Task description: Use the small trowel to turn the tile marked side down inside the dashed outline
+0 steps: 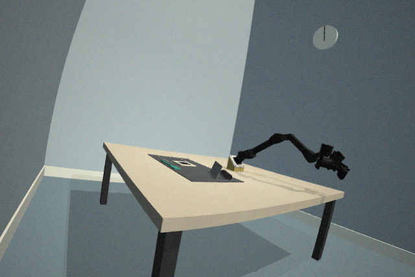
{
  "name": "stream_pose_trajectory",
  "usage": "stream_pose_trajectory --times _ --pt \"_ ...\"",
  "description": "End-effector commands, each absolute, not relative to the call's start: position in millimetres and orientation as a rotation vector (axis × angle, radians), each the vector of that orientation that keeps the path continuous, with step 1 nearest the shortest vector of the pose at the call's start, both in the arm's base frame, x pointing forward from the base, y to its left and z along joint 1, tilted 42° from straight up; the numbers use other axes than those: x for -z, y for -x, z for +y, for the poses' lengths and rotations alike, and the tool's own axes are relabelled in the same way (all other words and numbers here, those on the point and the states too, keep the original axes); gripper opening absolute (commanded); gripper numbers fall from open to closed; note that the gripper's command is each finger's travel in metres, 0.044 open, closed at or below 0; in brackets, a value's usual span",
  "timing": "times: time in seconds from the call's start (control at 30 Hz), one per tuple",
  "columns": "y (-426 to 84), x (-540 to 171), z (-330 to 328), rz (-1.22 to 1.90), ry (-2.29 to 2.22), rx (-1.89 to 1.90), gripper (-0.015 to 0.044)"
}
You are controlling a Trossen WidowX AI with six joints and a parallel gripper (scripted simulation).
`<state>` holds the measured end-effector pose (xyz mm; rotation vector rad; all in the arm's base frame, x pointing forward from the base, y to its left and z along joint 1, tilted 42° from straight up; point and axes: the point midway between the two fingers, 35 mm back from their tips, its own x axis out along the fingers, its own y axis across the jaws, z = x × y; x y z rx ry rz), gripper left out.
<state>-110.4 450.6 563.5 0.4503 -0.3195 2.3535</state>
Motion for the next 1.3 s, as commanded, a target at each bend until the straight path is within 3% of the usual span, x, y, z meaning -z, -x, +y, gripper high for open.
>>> stream_pose_trajectory --times 0.0,1.27 --pt "88.0 -551.1 462.3 -0.171 -0.441 -2.319 0.0100" --pt "-122.1 -447.1 476.4 0.909 -0.656 -1.666 0.0100"
